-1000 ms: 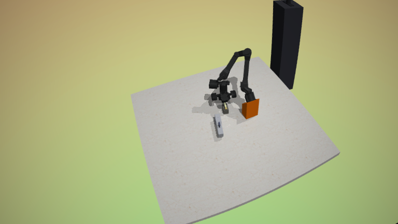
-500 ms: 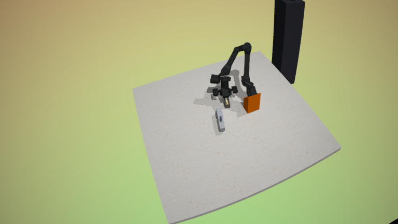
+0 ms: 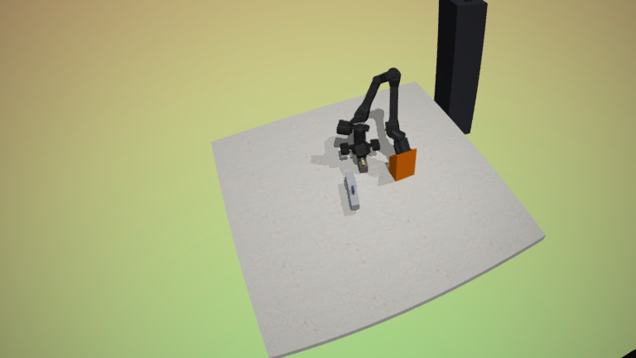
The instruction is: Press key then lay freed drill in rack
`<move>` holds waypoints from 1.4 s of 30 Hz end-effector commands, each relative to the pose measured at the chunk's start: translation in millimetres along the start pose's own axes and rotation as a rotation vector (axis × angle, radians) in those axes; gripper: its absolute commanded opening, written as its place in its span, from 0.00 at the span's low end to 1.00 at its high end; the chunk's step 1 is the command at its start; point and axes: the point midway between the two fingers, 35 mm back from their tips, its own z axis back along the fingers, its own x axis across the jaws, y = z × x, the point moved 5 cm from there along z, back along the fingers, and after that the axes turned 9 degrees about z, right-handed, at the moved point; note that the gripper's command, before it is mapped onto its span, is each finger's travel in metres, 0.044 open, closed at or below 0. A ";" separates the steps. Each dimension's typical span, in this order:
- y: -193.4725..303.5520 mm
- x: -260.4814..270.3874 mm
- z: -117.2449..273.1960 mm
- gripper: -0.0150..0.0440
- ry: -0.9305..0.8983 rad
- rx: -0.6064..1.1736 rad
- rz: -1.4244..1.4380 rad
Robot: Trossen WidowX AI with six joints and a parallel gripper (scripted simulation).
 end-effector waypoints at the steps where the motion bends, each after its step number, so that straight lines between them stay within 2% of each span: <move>1: -4.9 1.4 -4.6 0.25 -0.003 -0.017 0.004; 16: -8.0 1.5 -2.6 0.25 -0.003 -0.017 0.004; 33: -2.6 0.7 -2.3 1.00 -0.005 0.003 -0.004; 42: -3.8 2.1 32.5 1.00 -0.002 -0.018 0.003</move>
